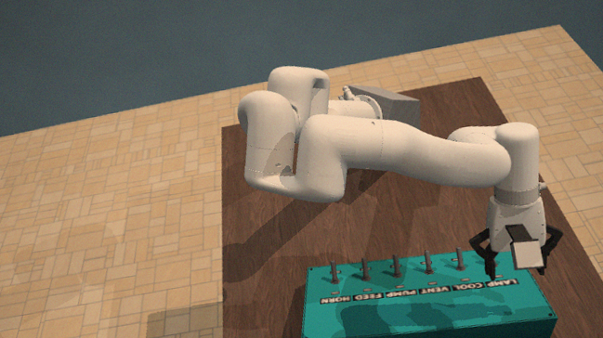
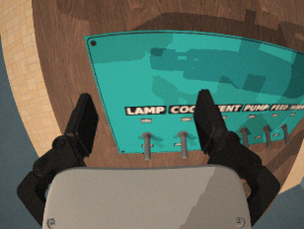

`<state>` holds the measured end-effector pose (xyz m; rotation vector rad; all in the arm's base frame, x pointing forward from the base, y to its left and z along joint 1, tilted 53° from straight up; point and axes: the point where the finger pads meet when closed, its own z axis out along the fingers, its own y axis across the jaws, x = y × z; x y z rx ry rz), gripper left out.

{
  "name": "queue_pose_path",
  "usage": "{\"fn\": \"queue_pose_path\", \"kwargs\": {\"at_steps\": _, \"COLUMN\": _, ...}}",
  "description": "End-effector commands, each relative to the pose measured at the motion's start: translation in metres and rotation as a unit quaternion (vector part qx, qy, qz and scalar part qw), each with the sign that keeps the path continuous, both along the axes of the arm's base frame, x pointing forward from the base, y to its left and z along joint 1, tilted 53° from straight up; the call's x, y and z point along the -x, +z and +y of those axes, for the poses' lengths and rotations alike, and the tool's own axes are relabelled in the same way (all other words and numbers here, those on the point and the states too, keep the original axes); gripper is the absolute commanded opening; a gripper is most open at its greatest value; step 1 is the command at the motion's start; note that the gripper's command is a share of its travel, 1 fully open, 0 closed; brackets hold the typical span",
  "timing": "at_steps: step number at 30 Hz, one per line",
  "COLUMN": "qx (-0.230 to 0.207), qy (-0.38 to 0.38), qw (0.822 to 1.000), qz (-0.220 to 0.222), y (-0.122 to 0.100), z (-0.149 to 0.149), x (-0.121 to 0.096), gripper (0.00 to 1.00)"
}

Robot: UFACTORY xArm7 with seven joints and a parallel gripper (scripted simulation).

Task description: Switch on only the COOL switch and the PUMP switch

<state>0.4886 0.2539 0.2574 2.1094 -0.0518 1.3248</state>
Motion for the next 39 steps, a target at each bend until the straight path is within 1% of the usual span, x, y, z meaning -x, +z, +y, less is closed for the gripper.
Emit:
{"fn": "queue_pose_path", "kwargs": {"at_steps": 1, "qx": -0.001, "qy": 0.002, "qw": 1.0, "qz": -0.001, "y": 0.001, "z": 0.002, "x": 0.001, "gripper": 1.0}}
{"fn": "queue_pose_path", "kwargs": {"at_steps": 15, "qx": -0.001, "qy": 0.002, "qw": 1.0, "qz": -0.001, "y": 0.004, "z": -0.002, "x": 0.003, "gripper": 1.0}}
{"fn": "queue_pose_path", "kwargs": {"at_steps": 27, "qx": -0.001, "qy": 0.002, "qw": 1.0, "qz": -0.001, "y": 0.022, "z": -0.032, "x": 0.016, "gripper": 1.0}}
{"fn": "queue_pose_path", "kwargs": {"at_steps": 29, "qx": -0.001, "qy": 0.002, "qw": 1.0, "qz": -0.001, "y": 0.022, "z": -0.032, "x": 0.016, "gripper": 1.0}}
{"fn": "queue_pose_path", "kwargs": {"at_steps": 39, "qx": -0.001, "qy": 0.002, "qw": 1.0, "qz": -0.001, "y": 0.035, "z": -0.053, "x": 0.025, "gripper": 1.0}}
